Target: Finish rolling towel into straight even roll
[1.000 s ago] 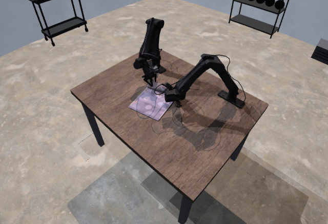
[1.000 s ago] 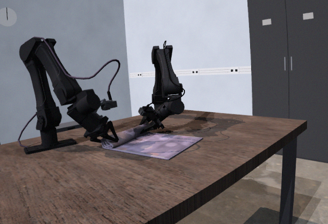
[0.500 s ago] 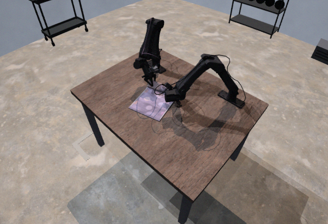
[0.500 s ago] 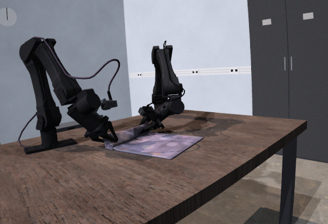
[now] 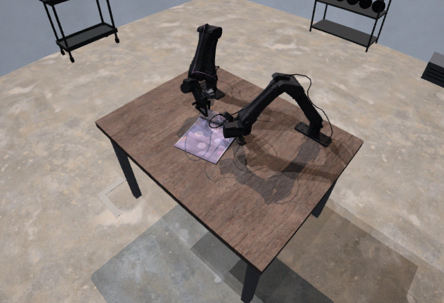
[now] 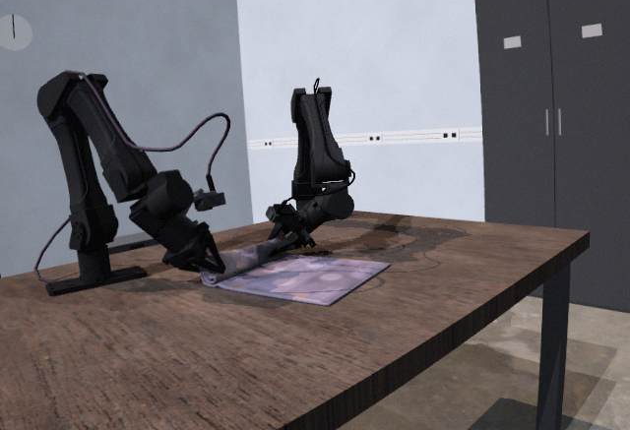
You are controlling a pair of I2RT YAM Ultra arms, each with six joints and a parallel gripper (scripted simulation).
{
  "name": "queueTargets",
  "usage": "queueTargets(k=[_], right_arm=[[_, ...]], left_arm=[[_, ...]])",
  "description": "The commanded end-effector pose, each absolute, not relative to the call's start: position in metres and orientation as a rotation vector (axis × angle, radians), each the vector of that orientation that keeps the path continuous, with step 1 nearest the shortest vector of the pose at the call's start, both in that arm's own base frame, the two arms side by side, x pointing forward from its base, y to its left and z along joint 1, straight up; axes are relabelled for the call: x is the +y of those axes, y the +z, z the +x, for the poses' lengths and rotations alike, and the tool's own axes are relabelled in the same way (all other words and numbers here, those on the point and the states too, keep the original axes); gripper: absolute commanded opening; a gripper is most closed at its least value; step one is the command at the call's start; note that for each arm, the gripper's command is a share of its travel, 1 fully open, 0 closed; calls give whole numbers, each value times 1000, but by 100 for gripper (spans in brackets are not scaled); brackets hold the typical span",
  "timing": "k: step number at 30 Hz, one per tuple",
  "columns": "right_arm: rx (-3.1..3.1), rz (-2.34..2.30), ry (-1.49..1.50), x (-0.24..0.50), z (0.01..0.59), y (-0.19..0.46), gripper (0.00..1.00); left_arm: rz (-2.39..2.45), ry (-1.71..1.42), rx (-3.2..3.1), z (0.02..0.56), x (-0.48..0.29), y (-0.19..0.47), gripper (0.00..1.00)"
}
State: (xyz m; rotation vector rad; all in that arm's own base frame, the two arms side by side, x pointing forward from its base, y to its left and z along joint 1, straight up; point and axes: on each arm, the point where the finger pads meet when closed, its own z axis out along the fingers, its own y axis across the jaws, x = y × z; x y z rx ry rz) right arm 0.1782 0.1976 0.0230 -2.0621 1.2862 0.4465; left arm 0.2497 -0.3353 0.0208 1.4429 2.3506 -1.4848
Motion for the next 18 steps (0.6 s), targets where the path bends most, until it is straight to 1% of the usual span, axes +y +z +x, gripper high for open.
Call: queueTargets(k=[1,10,12,17,18], right_arm=[[1284,-2059,468,201,175,22,20],[1284,-2059,468,201,175,22,20],[1284,-2059,468,201,175,22,20],[1284,-2059,468,201,175,22,20],[1285,-2060,469,201,175,22,20]], left_arm=[[1444,-1496,2333,255,-337,25,25],[1444,-1496,2333,255,-337,34,64],[1444,-1496,2333,255,-337,34,64],[1444,-1496,2333,255,-337,37,85],[1444,-1496,2333,255,-336,38,85]])
